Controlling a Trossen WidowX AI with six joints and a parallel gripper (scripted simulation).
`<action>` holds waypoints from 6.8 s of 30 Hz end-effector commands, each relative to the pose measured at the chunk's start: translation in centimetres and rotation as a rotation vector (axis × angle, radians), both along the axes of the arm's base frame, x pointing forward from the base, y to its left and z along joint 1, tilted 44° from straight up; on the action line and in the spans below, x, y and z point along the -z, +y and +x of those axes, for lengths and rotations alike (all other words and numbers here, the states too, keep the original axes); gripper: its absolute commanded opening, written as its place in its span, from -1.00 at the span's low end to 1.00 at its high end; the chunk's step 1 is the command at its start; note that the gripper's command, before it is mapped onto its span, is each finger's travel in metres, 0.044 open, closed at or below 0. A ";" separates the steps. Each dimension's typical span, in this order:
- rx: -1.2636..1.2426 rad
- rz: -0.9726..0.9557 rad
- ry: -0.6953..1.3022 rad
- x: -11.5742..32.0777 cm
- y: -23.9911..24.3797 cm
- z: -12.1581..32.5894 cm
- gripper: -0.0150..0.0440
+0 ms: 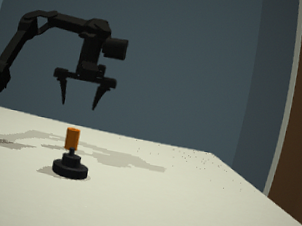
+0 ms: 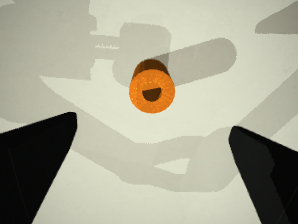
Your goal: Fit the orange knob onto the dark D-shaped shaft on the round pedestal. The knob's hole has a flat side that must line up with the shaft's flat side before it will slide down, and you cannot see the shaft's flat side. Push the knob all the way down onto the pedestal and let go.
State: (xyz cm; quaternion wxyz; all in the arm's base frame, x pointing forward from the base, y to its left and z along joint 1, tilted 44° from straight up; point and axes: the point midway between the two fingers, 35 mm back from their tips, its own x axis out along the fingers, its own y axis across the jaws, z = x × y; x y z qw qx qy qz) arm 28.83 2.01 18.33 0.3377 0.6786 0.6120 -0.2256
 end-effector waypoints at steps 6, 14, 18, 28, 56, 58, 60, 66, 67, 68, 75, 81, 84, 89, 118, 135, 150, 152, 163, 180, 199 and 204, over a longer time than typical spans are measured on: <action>-0.646 -0.131 -0.614 0.0 0.1 0.0 1.00; -0.953 -0.195 -0.905 0.0 0.1 0.0 1.00; -0.953 -0.195 -0.905 0.0 0.1 0.0 1.00; -0.953 -0.196 -0.905 1.2 1.2 0.3 1.00; -0.957 -0.197 -0.906 5.3 5.1 1.3 1.00; -0.957 -0.197 -0.907 5.5 5.3 1.3 1.00; -0.958 -0.197 -0.907 5.8 5.5 1.4 1.00; -0.957 -0.197 -0.907 6.4 6.2 1.5 1.00; -0.956 -0.196 -0.907 6.6 6.3 1.6 1.00; -0.956 -0.196 -0.907 6.7 6.4 1.6 1.00; -0.954 -0.195 -0.908 7.4 7.2 1.7 1.00; -0.952 -0.193 -0.909 8.1 7.9 1.7 1.00; -0.951 -0.192 -0.910 8.2 8.1 1.8 1.00; -0.951 -0.192 -0.910 8.2 8.1 1.8 0.56; -0.960 -0.248 -0.909 4.0 1.7 1.6 -0.49; -0.954 -0.197 -0.902 -0.3 -2.8 -0.5 -0.49; -0.939 -0.195 -0.882 3.4 -5.6 0.7 -0.49; -0.935 -0.194 -0.878 3.9 -5.9 0.8 -0.49; -0.940 -0.200 -0.879 6.6 -8.1 1.5 -0.49; -0.948 -0.205 -0.884 11.1 -11.4 1.8 -0.49; -0.952 -0.207 -0.888 16.4 -14.7 1.2 -0.49; -0.954 -0.206 -0.892 17.7 -15.4 0.9 -0.49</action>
